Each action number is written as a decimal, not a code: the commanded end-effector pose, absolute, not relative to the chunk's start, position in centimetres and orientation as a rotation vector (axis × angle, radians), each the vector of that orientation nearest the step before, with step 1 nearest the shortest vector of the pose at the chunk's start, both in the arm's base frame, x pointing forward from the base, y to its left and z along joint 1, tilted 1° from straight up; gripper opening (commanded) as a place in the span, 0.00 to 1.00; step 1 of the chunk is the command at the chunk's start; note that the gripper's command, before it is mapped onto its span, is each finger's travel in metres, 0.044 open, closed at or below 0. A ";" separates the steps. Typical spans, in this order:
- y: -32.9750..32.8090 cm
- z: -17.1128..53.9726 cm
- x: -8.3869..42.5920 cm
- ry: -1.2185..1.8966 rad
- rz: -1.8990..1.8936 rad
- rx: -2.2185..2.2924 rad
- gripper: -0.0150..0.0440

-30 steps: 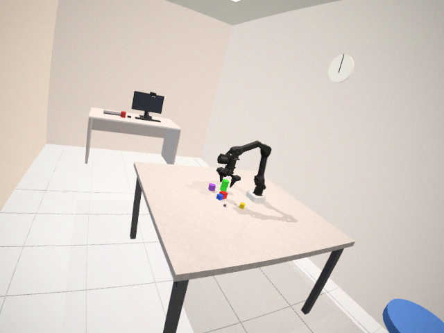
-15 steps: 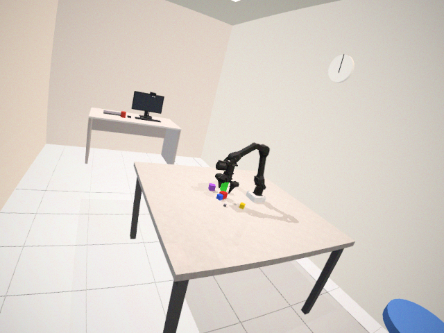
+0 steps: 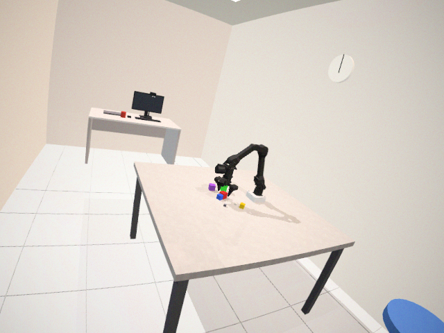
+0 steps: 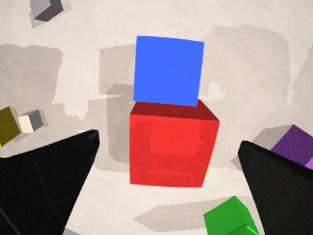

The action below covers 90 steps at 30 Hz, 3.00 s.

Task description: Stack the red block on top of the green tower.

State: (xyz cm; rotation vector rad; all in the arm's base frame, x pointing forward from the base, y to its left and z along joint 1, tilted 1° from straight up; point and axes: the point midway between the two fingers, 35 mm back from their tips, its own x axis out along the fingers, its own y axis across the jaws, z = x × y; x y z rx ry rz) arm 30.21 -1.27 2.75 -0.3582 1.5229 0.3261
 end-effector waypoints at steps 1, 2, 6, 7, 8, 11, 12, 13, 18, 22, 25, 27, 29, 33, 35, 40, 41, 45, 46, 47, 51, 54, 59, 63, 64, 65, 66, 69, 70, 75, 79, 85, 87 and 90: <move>-1.2 2.1 30.2 1.522 0.331 -0.356 1.00; -1.2 1.9 30.2 1.522 0.331 -0.356 1.00; -1.2 1.3 30.2 1.522 0.331 -0.356 1.00; -1.2 1.1 30.1 1.522 0.331 -0.356 1.00; -1.2 0.9 30.1 1.522 0.331 -0.356 1.00; -1.2 0.6 30.1 1.523 0.331 -0.356 1.00; -1.2 0.6 30.1 1.523 0.331 -0.356 1.00; -1.2 0.6 30.1 1.523 0.331 -0.356 1.00; -1.2 0.6 30.1 1.523 0.331 -0.356 1.00; -1.2 0.6 30.1 1.523 0.331 -0.356 1.00; -1.2 0.6 30.1 1.523 0.331 -0.356 0.96; -1.2 0.6 30.1 1.523 0.331 -0.356 0.87; -1.2 0.6 30.1 1.523 0.331 -0.356 0.78; -1.2 0.6 30.1 1.523 0.331 -0.356 0.60; -1.2 0.6 30.1 1.523 0.331 -0.356 0.58; -1.2 0.6 30.1 1.523 0.331 -0.356 0.52; -1.2 0.6 30.1 1.523 0.331 -0.356 0.51; -1.2 1.8 30.1 1.522 0.331 -0.356 0.33; -1.2 2.3 30.1 1.522 0.331 -0.356 0.29; -1.2 2.9 30.1 1.522 0.331 -0.356 0.25; -1.2 5.0 30.0 1.522 0.331 -0.356 0.25; -1.2 6.6 30.0 1.522 0.331 -0.356 0.25; -1.2 9.4 29.9 1.522 0.331 -0.356 0.25; -1.1 11.4 29.9 1.522 0.331 -0.356 0.25; -1.1 11.8 29.9 1.522 0.331 -0.356 0.25; -1.1 12.1 29.9 1.522 0.331 -0.356 0.25; -1.1 12.2 29.8 1.522 0.331 -0.356 0.25; -1.1 12.3 29.8 1.522 0.331 -0.356 0.25; -1.2 12.0 29.9 1.522 0.328 -0.358 0.25; -1.6 12.3 29.8 1.522 0.331 -0.356 0.25; -3.5 12.3 29.3 1.523 0.330 -0.357 0.25; -6.4 12.4 28.1 1.527 0.321 -0.355 0.25; -7.4 12.4 27.5 1.530 0.314 -0.352 0.25; -8.6 12.3 26.7 1.535 0.306 -0.348 0.25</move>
